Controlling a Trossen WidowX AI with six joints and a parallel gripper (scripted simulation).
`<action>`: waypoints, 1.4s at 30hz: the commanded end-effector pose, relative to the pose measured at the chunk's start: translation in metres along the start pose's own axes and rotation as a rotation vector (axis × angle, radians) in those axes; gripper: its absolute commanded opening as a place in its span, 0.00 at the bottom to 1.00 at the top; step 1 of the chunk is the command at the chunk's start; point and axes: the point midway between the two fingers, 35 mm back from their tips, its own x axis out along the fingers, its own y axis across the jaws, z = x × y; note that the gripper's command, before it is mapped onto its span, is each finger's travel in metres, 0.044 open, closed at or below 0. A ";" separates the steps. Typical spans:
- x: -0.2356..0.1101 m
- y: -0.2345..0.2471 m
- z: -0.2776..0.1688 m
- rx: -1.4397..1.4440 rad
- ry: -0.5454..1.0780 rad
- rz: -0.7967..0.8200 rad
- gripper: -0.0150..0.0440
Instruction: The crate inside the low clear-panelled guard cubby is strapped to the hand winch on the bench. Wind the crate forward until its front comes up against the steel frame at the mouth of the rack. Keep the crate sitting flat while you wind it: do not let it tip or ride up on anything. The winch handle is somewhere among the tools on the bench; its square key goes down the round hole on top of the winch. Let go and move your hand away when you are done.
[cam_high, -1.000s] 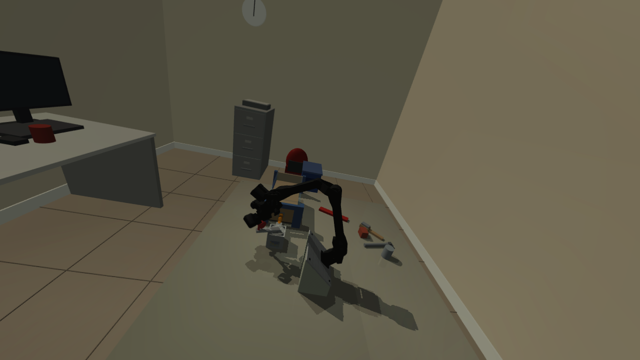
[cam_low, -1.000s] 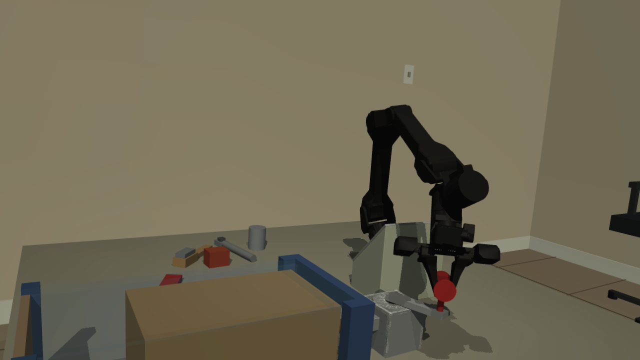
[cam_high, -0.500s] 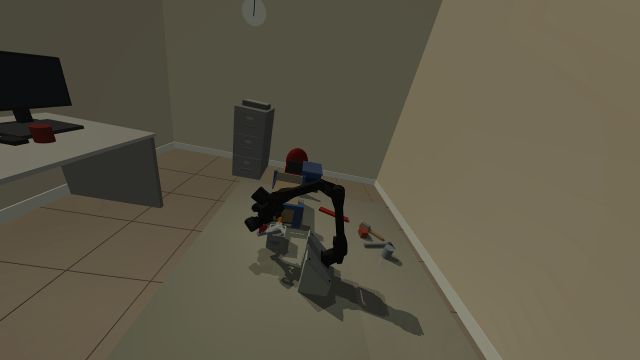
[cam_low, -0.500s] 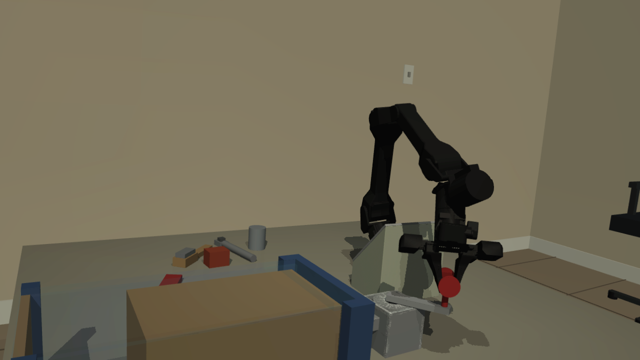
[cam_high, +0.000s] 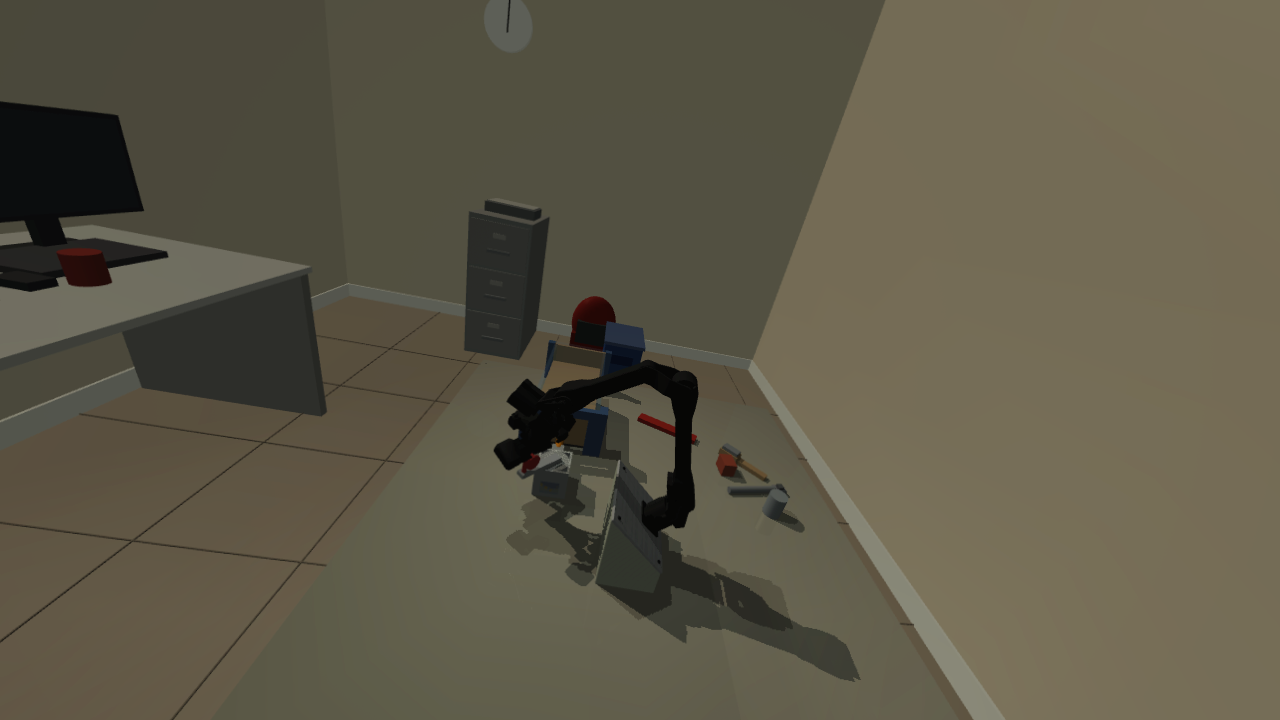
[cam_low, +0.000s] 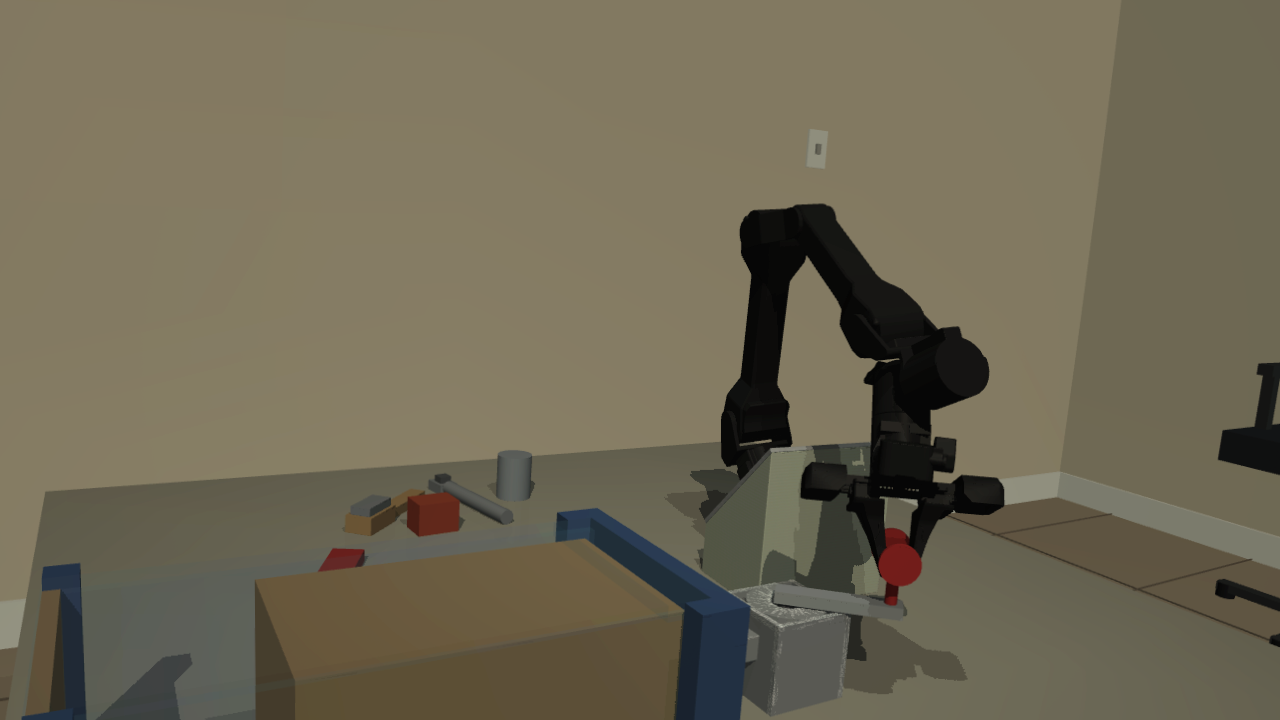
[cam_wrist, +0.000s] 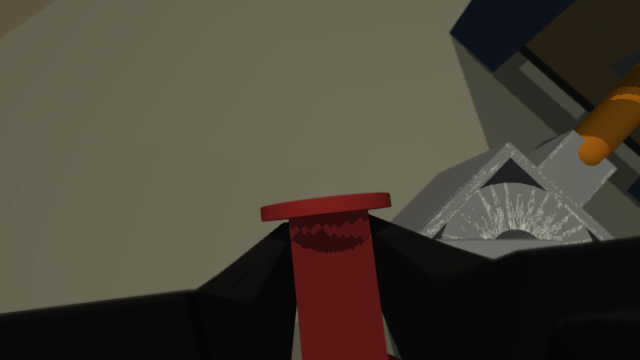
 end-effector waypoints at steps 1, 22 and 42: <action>-0.003 0.001 -0.017 -0.012 0.029 0.001 0.25; -0.017 -0.006 -0.047 -0.013 0.031 0.001 0.25; -0.029 -0.023 -0.071 -0.014 0.033 0.000 0.25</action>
